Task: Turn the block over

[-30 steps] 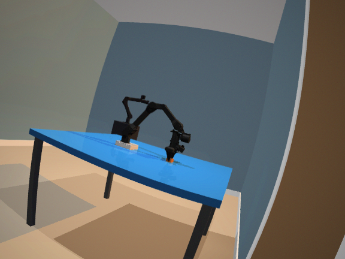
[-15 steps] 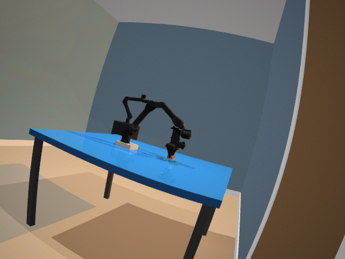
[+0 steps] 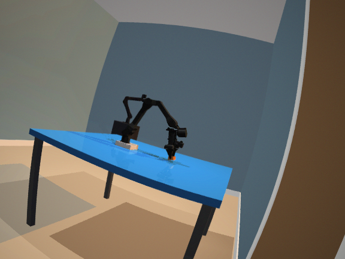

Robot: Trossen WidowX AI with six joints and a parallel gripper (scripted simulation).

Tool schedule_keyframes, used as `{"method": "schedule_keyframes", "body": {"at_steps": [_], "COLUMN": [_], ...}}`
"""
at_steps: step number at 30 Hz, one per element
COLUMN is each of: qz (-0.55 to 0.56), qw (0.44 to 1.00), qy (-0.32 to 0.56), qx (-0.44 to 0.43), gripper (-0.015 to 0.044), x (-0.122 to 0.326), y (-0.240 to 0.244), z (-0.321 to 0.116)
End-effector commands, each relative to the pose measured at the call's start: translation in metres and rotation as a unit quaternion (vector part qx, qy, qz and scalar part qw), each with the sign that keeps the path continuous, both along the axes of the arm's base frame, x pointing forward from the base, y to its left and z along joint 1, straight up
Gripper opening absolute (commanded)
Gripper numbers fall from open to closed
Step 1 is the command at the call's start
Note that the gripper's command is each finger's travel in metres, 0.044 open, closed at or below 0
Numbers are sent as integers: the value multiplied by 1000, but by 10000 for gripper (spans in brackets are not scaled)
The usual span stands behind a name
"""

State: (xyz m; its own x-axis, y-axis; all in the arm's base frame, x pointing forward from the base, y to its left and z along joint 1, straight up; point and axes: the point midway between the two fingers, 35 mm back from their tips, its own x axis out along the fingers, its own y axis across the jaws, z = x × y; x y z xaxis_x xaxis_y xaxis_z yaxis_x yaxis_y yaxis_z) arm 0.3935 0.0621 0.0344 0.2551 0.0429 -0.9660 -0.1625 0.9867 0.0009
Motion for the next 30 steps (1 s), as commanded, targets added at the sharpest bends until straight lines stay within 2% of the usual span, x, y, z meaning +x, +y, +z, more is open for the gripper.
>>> {"method": "schedule_keyframes", "body": {"at_steps": [1, 20, 30], "qz": [2, 2, 1], "qw": [999, 985, 981], "qy": [-35, -170, -193], "qx": [5, 28, 31], "gripper": [0, 0, 0], "x": [1, -9, -5], "y": [0, -2, -1], "z": [3, 5, -1]}}
